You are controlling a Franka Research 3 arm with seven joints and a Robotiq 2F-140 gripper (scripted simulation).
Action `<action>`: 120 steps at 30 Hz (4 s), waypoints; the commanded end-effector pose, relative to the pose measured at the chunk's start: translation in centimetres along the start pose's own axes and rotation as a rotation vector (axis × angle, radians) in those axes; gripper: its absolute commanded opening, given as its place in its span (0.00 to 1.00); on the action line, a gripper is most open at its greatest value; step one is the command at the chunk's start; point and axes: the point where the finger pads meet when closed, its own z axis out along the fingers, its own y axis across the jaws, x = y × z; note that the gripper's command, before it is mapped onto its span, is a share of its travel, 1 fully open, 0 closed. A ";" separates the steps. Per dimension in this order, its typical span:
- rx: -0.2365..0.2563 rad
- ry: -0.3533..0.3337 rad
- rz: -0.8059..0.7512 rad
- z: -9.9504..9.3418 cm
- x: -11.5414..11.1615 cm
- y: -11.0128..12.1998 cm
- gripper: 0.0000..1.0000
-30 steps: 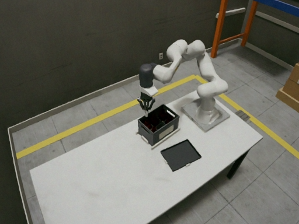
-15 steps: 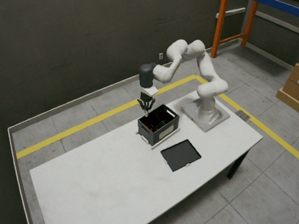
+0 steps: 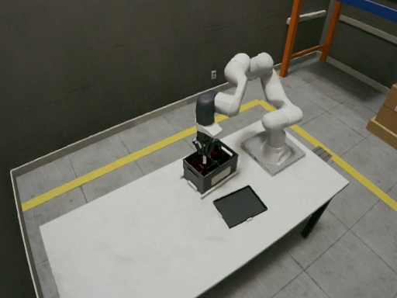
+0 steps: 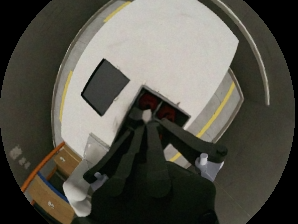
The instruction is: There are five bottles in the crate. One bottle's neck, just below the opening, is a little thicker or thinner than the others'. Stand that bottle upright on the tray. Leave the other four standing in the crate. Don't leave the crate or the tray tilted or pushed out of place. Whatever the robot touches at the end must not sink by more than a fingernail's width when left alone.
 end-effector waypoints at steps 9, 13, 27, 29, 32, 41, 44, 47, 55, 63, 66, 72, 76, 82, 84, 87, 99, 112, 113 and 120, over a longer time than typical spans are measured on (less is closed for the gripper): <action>0.000 0.012 0.064 -0.1 0.4 -0.1 0.44; 0.000 0.012 0.064 -0.1 0.4 -0.1 0.44; 0.000 0.012 0.064 -0.1 0.4 -0.1 0.44; 0.000 0.012 0.064 -0.1 0.4 -0.1 0.44; 0.000 0.012 0.064 -0.1 0.4 -0.1 0.44; 0.000 0.012 0.064 -0.1 0.4 -0.1 0.44; 0.000 0.012 0.064 0.0 0.4 -0.1 0.44; 0.000 0.012 0.064 0.1 0.4 -0.1 0.44; 0.000 0.012 0.064 0.6 0.4 -0.1 0.44; 0.000 0.012 0.064 1.3 0.4 -0.1 0.44; 0.000 0.012 0.064 1.7 0.4 -0.1 0.44; 0.000 0.012 0.064 2.6 0.4 -0.1 0.44; 0.000 0.012 0.064 2.8 0.4 -0.1 0.44; 0.000 0.012 0.064 3.5 0.4 -0.1 0.44; 0.000 0.012 0.064 3.7 0.4 -0.1 0.44; 0.000 0.012 0.064 3.9 0.5 -0.1 0.44; 0.000 0.012 0.064 4.3 0.5 -0.1 0.44; 0.000 0.012 0.064 4.3 0.5 -0.1 0.44; 0.000 0.012 0.064 4.3 0.5 -0.1 0.44; 0.000 0.012 0.064 4.3 0.5 -0.1 0.44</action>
